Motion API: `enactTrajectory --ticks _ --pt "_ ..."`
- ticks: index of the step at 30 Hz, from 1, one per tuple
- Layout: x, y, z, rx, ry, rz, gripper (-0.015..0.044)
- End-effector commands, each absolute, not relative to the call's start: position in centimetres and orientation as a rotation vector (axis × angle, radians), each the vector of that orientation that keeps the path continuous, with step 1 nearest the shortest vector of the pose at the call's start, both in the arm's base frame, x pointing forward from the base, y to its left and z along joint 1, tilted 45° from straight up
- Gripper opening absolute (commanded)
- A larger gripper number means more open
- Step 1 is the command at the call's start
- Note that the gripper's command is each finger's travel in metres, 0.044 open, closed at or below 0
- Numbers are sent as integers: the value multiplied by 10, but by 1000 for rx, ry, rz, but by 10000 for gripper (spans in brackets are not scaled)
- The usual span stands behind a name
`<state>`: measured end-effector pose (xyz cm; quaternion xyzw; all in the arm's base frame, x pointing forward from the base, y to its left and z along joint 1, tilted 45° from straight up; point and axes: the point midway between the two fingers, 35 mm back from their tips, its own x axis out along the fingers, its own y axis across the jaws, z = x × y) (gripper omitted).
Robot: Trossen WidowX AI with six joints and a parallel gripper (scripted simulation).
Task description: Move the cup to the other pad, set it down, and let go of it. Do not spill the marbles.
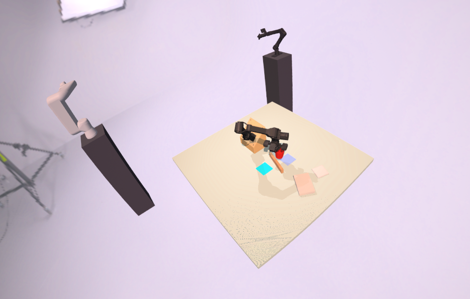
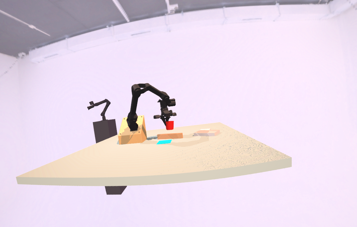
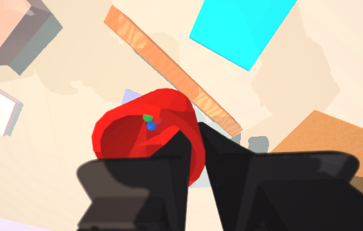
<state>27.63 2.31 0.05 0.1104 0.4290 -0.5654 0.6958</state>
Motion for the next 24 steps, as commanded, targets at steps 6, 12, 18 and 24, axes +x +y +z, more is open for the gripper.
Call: enactTrajectory --ticks 6,12,18,24 --pt "271 11 12 239 958 -1262 0" --pt "268 3 20 238 958 -1263 0" --pt "265 -5 29 238 958 -1263 0" --pt "262 -14 38 237 958 -1263 0"
